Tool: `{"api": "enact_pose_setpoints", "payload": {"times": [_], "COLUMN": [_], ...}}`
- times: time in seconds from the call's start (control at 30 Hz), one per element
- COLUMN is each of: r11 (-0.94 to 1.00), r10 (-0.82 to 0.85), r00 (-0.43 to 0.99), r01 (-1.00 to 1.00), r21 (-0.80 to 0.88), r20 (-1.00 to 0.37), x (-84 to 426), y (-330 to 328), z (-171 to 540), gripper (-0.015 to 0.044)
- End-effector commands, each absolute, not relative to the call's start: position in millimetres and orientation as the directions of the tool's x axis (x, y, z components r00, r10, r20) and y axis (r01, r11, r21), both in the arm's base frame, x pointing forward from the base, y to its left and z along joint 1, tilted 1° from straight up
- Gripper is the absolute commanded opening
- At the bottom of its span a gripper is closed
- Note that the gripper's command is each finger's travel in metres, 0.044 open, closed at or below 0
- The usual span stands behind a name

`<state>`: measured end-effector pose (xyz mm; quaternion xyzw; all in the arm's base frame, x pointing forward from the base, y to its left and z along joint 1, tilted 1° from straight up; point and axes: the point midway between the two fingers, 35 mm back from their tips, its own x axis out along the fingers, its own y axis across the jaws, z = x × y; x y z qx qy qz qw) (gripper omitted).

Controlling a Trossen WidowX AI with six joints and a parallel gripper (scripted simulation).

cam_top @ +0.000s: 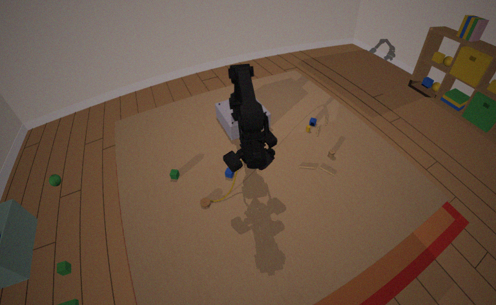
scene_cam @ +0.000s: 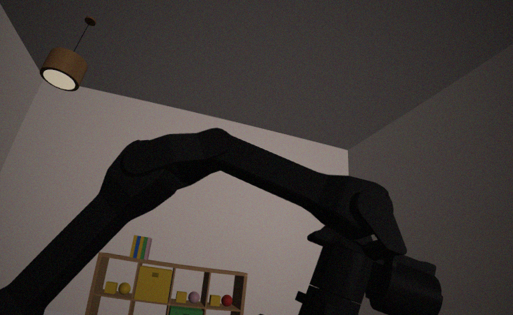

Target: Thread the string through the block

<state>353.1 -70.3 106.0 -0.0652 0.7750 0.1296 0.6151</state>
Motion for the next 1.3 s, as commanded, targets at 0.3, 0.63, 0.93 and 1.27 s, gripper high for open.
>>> {"api": "enact_pose_setpoints", "payload": {"times": [0.3, 0.63, 0.93, 1.27], "r11": [0.986, 0.875, 0.685, 0.399], "r10": [0.046, 0.039, 0.032, 0.024], "r00": [-0.242, -0.244, -0.245, -0.246], "r01": [0.165, 0.477, 0.711, 0.891], "r21": [0.006, -0.085, -0.157, -0.217], "r20": [-0.969, -0.969, -0.969, -0.969], "x": [353.2, 353.7, 354.2, 354.7], "y": [-70.5, -70.3, -70.1, -70.0], "z": [105.6, 105.6, 105.6, 105.7], "gripper": [0.0, 0.0, 0.0, 0.0]}}
